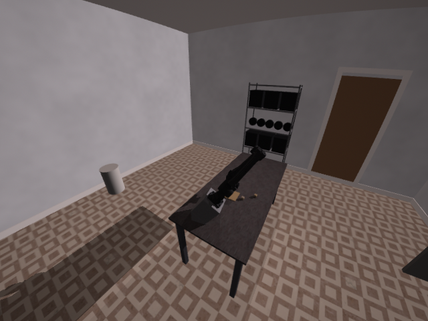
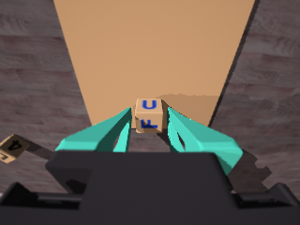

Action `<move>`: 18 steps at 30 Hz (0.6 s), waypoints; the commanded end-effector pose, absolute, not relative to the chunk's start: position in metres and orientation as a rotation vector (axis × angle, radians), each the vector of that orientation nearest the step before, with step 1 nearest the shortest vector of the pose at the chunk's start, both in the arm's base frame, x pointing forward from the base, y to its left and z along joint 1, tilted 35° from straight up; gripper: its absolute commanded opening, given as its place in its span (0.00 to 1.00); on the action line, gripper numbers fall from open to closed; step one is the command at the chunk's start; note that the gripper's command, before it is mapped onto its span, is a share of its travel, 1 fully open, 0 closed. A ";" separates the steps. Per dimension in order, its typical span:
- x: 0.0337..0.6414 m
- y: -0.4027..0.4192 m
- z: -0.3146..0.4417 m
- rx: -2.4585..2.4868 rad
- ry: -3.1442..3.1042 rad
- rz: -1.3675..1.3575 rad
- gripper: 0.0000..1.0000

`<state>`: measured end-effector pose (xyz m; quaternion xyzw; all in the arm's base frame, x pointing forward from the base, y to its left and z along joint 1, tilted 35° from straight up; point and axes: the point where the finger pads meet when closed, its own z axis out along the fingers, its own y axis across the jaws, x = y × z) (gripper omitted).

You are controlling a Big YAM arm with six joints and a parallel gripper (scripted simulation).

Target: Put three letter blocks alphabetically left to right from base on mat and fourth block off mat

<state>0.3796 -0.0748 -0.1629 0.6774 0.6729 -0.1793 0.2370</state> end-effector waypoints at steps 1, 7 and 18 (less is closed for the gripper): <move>0.379 -0.076 -0.161 1.852 1.842 -0.484 0.39; 0.379 -0.076 -0.161 1.852 1.842 -0.484 0.90; 0.379 -0.076 -0.161 1.852 1.842 -0.483 0.90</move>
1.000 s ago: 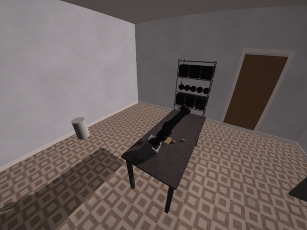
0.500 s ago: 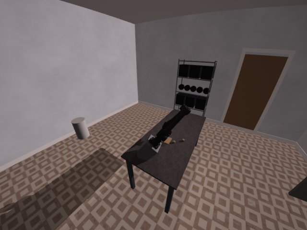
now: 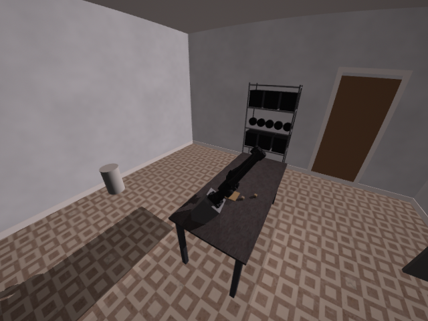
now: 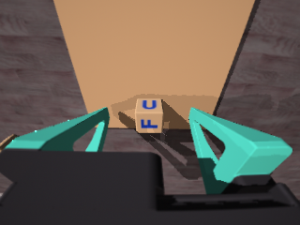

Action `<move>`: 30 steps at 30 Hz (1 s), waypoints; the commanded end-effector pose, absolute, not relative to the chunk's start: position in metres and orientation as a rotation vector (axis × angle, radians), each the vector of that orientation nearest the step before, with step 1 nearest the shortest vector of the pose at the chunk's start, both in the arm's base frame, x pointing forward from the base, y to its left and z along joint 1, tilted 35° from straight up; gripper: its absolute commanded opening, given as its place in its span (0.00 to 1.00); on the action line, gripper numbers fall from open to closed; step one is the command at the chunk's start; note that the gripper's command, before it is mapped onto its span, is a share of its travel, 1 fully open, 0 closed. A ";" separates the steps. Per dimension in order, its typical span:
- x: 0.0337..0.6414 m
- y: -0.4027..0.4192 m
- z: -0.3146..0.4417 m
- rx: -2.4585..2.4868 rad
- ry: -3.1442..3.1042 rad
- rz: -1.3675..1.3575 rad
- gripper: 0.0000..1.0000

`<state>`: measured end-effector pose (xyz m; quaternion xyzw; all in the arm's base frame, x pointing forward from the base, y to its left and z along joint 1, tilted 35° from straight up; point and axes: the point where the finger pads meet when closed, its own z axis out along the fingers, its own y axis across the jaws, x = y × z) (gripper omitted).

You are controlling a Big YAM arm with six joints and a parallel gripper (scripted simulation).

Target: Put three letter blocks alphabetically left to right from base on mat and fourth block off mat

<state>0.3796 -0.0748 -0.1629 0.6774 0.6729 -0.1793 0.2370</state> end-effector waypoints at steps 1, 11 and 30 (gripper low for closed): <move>0.379 -0.076 -0.161 1.852 1.842 -0.483 0.90; 0.381 -0.070 -0.153 1.848 1.843 -0.477 0.90; 0.380 -0.055 -0.138 1.841 1.847 -0.473 0.90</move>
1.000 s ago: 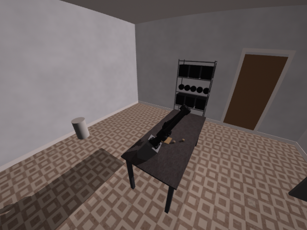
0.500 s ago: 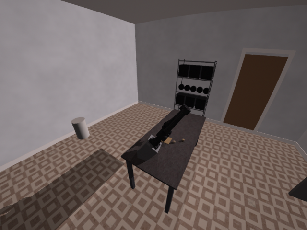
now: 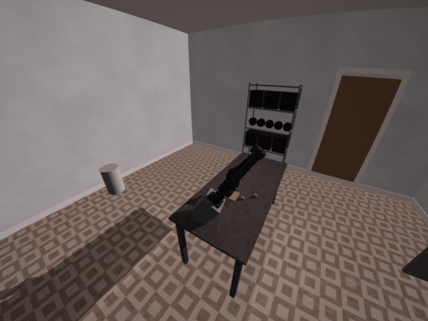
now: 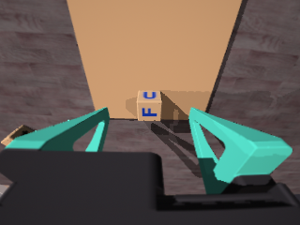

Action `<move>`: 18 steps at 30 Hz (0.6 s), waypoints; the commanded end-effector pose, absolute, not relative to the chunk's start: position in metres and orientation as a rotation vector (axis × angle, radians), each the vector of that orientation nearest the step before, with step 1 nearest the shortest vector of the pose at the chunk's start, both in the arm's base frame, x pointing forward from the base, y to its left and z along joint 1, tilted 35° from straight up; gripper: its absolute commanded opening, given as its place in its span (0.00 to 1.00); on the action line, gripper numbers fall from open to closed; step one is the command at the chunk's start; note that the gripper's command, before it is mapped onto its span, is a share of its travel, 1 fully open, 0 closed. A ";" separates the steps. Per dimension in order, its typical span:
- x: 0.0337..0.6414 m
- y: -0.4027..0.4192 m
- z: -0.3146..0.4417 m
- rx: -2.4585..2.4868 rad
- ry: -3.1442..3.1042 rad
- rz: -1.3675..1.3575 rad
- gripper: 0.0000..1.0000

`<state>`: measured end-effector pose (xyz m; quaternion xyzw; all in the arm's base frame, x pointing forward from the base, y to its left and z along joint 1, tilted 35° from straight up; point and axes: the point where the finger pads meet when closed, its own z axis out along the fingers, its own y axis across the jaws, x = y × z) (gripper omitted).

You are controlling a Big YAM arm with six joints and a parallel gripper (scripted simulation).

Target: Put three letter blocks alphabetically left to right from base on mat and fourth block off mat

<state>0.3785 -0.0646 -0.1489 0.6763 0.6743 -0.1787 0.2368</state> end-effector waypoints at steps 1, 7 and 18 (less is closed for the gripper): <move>0.380 -0.054 -0.136 1.841 1.847 -0.473 0.90; 0.378 -0.054 -0.129 1.853 1.836 -0.477 0.90; 0.377 -0.049 -0.120 1.855 1.834 -0.477 0.90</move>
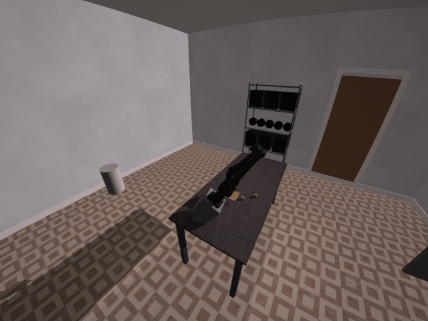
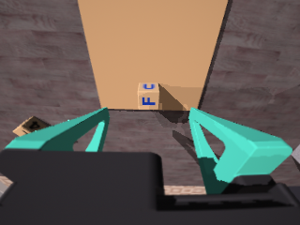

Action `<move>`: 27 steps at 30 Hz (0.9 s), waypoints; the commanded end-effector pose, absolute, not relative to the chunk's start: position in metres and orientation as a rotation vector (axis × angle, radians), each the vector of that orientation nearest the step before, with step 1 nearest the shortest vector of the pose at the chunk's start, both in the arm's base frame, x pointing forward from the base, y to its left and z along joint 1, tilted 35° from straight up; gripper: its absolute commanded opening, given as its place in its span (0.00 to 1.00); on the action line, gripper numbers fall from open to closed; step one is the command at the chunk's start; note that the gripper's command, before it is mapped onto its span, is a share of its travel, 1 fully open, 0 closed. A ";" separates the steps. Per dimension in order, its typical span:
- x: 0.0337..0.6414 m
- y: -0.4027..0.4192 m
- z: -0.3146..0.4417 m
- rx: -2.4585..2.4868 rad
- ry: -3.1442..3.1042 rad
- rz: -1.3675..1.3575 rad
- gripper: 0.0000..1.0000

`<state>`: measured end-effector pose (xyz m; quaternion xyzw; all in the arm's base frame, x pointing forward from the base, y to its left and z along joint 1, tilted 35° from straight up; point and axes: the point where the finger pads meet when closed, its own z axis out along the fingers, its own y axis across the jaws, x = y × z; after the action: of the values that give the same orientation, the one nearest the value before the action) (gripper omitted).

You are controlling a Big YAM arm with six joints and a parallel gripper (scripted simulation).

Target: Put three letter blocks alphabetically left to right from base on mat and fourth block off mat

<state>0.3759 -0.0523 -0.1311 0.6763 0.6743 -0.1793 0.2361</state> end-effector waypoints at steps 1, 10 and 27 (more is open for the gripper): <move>0.378 -0.045 -0.120 1.846 1.842 -0.474 0.90; 0.378 -0.046 -0.118 1.850 1.839 -0.475 0.90; 0.376 -0.032 -0.104 1.841 1.846 -0.471 0.90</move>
<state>0.3736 -0.0409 -0.1194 0.6730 0.6776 -0.1811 0.2347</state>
